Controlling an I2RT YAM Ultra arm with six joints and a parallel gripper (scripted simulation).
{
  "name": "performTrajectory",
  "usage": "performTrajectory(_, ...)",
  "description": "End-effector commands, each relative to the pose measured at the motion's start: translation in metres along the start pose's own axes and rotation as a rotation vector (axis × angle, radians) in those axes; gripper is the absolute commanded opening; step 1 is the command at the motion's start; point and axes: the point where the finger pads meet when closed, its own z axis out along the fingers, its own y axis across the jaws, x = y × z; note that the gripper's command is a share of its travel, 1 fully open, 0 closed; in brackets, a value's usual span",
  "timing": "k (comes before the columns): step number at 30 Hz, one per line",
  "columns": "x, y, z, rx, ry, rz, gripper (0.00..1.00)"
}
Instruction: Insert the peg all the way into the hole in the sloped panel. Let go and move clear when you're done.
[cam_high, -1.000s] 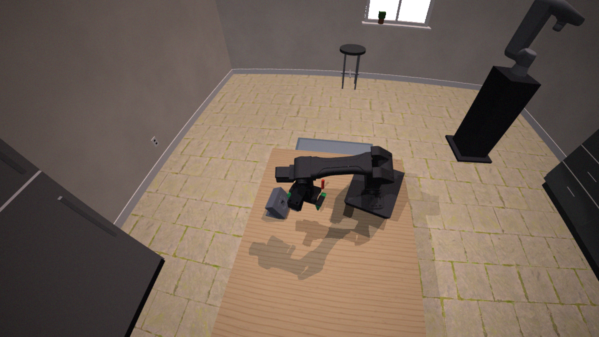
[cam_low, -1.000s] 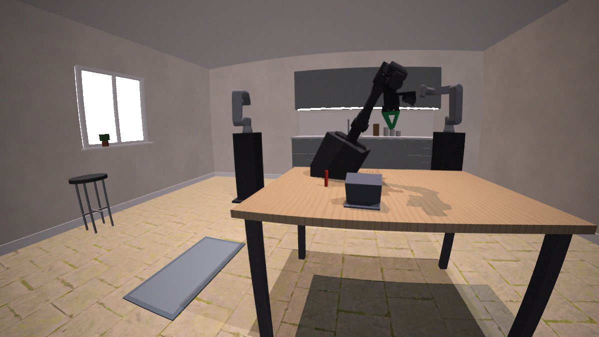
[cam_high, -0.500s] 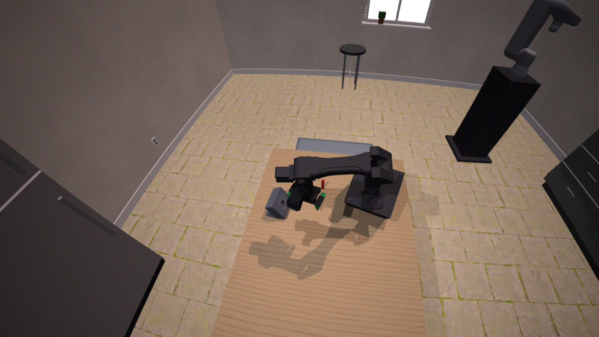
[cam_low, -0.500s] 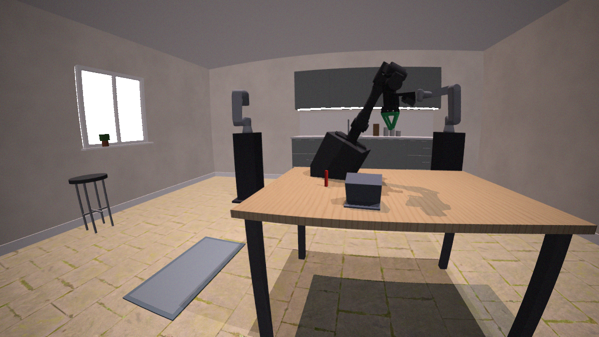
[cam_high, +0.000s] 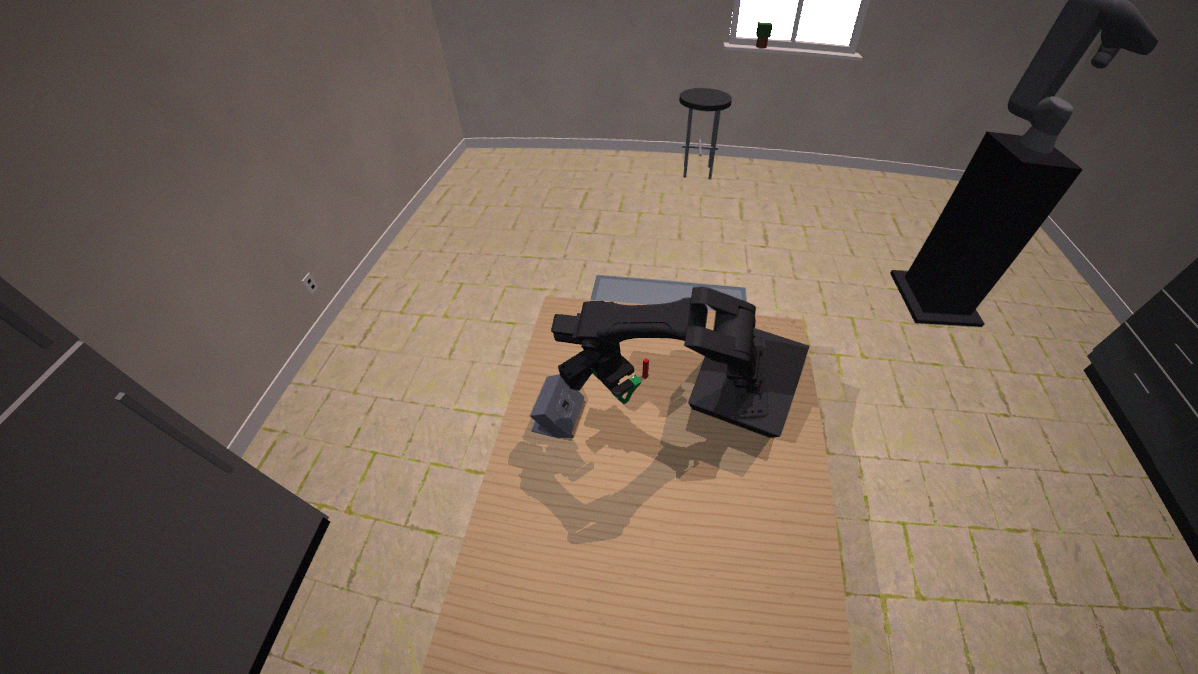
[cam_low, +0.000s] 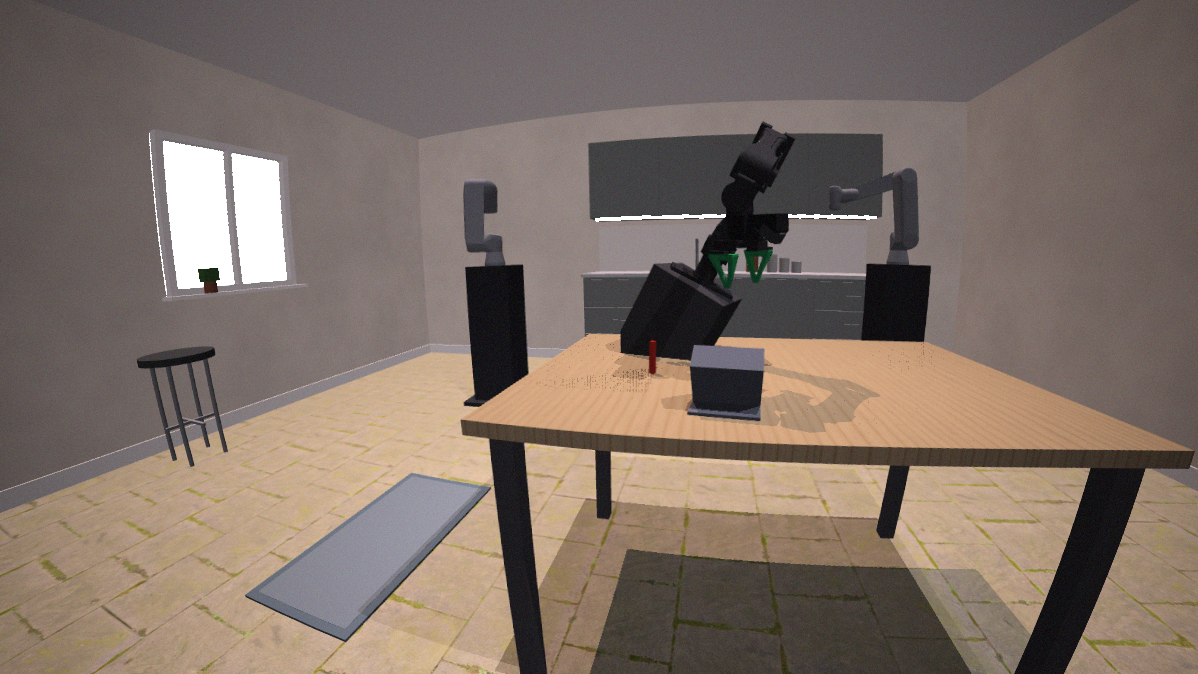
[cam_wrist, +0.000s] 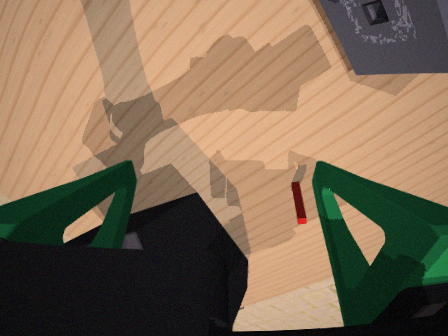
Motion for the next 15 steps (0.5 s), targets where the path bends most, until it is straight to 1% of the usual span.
performTrajectory(1,0.008,-0.025,0.007,0.04,-0.034,0.143,1.0)
performTrajectory(7,0.04,-0.054,0.027,0.053,-0.033,0.376,1.0)
performTrajectory(13,0.074,-0.077,0.046,0.059,-0.039,0.608,1.0)
performTrajectory(15,0.074,-0.077,0.046,0.059,-0.039,0.608,1.0)
